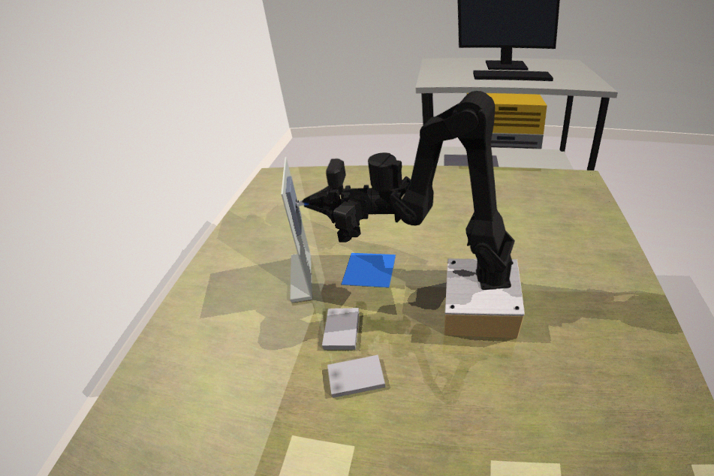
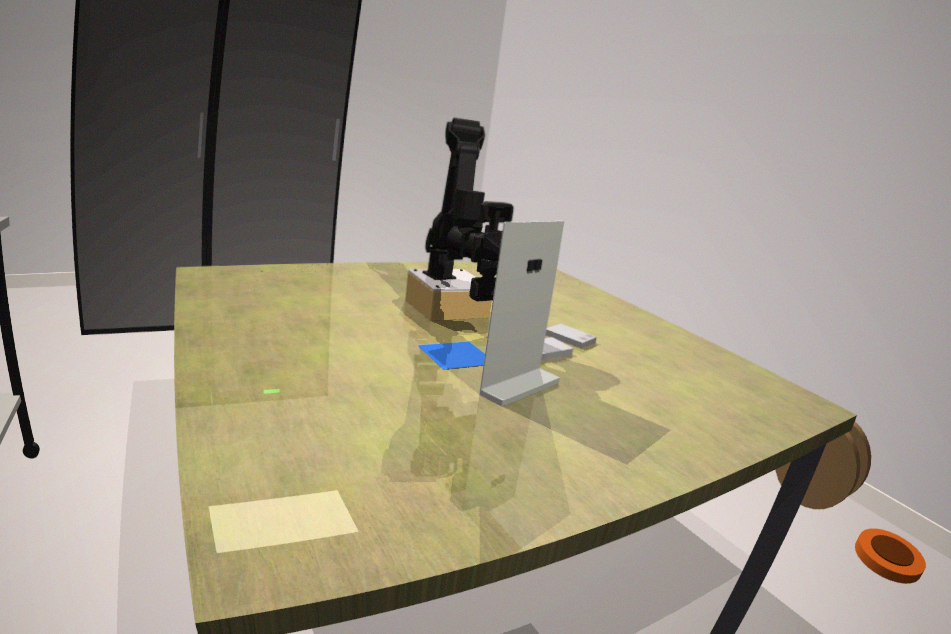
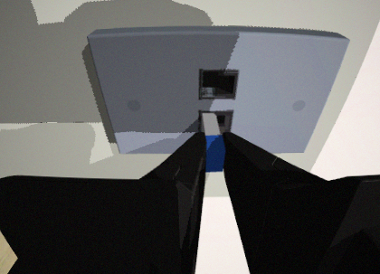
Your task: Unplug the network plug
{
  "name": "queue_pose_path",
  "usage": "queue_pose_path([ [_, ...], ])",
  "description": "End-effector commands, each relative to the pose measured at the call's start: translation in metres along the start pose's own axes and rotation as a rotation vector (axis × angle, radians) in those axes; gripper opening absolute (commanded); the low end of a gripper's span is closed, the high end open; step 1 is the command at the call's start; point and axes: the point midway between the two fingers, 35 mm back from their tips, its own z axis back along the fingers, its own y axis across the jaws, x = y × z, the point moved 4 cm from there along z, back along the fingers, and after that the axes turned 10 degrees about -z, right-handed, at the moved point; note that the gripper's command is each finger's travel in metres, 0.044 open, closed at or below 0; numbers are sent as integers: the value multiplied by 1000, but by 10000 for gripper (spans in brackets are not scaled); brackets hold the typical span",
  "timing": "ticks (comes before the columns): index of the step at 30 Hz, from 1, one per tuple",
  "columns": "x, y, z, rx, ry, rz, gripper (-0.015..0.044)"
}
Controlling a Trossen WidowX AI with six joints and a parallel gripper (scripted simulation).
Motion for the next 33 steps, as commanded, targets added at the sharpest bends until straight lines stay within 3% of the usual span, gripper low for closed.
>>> queue_pose_path([
  [1, -1, 1, 5, 2, 2, 2, 0],
  [33, -11, -1, 24, 3, 3, 3, 0],
])
